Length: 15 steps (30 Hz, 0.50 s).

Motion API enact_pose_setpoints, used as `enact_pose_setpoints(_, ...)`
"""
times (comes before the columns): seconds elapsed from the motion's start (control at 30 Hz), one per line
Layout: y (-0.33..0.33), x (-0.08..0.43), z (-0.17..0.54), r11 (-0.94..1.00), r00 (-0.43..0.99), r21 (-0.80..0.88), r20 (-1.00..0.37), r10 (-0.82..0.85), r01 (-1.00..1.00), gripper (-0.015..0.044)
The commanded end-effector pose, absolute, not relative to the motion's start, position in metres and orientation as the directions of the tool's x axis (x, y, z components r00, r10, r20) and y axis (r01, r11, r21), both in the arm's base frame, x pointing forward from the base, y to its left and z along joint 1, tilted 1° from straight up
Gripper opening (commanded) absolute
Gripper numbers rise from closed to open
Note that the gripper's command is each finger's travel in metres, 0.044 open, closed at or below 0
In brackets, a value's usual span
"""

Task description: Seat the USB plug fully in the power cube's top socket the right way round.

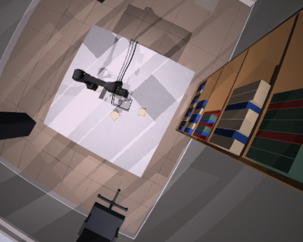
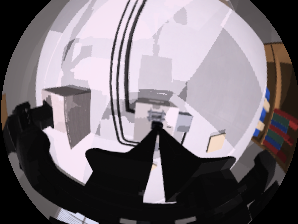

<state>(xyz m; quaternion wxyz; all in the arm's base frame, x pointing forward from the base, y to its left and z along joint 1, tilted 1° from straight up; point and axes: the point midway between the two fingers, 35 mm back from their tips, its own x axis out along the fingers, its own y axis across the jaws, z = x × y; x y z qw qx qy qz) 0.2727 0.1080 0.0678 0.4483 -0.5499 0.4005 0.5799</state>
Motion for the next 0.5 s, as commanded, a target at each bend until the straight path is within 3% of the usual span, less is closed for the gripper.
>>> enact_pose_setpoints(0.0,0.1086,0.272,0.0664,-0.282,0.002,-0.027,-0.996,0.087,-0.959,0.0)
enact_pose_setpoints(0.47,0.1093,0.2719,0.0648,-0.283,-0.001,-0.027,-0.995,0.097,-0.959,0.0)
